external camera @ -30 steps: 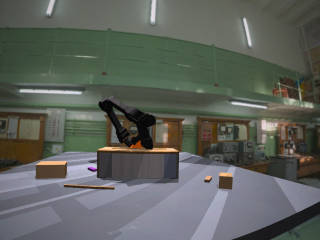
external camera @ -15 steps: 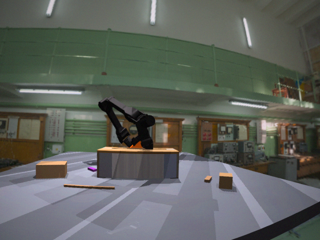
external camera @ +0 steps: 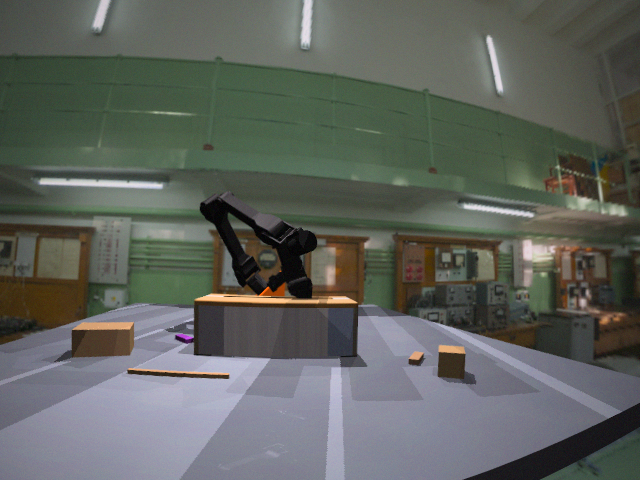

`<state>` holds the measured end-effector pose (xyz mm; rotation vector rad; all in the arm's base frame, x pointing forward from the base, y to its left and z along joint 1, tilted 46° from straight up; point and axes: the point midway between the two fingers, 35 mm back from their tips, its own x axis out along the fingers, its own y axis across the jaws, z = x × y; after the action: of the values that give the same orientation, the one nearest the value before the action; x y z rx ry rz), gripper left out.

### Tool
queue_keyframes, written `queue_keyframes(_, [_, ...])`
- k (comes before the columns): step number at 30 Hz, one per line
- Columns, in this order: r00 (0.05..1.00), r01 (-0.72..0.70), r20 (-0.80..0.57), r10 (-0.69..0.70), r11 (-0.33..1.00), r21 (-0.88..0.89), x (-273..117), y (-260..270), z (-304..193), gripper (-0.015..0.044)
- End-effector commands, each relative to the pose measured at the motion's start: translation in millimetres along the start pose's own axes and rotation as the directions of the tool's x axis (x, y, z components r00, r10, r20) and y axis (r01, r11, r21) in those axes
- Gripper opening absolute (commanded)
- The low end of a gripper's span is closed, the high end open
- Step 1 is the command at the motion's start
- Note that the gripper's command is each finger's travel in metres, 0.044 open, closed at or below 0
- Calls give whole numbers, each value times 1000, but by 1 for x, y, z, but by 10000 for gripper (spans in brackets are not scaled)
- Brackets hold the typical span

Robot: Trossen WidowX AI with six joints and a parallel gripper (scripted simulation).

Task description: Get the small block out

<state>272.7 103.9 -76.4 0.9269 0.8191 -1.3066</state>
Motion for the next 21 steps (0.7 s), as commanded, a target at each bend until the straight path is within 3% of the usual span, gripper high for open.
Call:
queue_keyframes(1, [1000,0,-5,0,1000,5,3,2,-8,400])
queue_keyframes(21, [1000,-1,-6,1,1000,5,14,2,-40,400])
